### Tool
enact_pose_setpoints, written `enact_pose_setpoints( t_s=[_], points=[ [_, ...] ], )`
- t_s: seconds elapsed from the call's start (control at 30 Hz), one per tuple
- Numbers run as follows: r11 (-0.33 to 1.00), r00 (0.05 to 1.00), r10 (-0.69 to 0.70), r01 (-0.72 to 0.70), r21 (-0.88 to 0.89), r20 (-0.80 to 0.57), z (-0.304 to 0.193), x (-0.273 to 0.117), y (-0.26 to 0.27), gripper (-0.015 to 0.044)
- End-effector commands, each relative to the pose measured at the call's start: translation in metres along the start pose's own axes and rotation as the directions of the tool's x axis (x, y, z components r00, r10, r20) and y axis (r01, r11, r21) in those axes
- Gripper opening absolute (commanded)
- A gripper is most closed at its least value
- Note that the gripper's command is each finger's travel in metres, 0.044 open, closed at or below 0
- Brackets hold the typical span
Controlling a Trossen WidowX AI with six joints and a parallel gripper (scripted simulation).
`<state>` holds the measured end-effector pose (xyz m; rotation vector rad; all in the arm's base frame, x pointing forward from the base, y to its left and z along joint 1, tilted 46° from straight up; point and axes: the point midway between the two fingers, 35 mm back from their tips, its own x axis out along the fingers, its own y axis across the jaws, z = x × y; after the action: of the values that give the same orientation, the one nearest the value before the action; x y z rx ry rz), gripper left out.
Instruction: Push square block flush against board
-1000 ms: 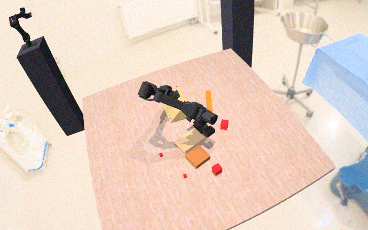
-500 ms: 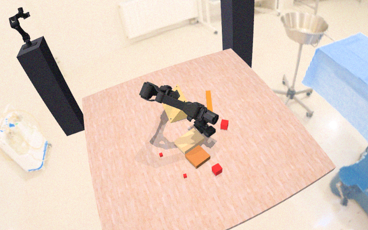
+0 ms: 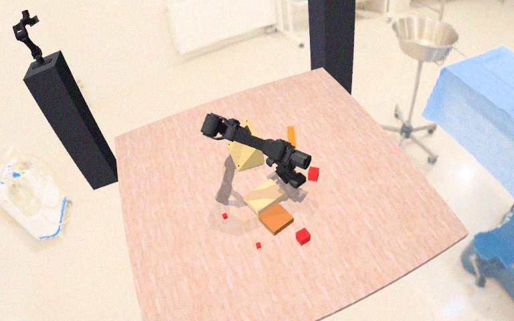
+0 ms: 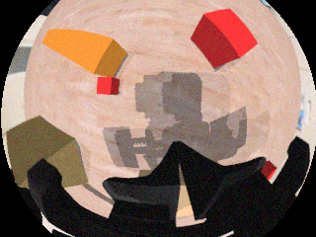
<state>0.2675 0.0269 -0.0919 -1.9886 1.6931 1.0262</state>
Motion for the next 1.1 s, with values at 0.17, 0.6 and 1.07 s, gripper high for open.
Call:
enact_pose_setpoints(
  t_s=[0.17, 0.6, 1.07],
  points=[
    [1.0, 1.0, 0.0, 0.0, 0.006, 0.005, 0.014, -0.001, -0.001, 0.0],
    [0.996, 1.0, -0.017, 0.017, 0.086, 0.004, 0.01, -0.054, -0.003, 0.0],
    [0.841, 1.0, -0.015, 0.01, 0.54, 0.004, 0.006, -0.055, -0.002, 0.0]
  ],
)
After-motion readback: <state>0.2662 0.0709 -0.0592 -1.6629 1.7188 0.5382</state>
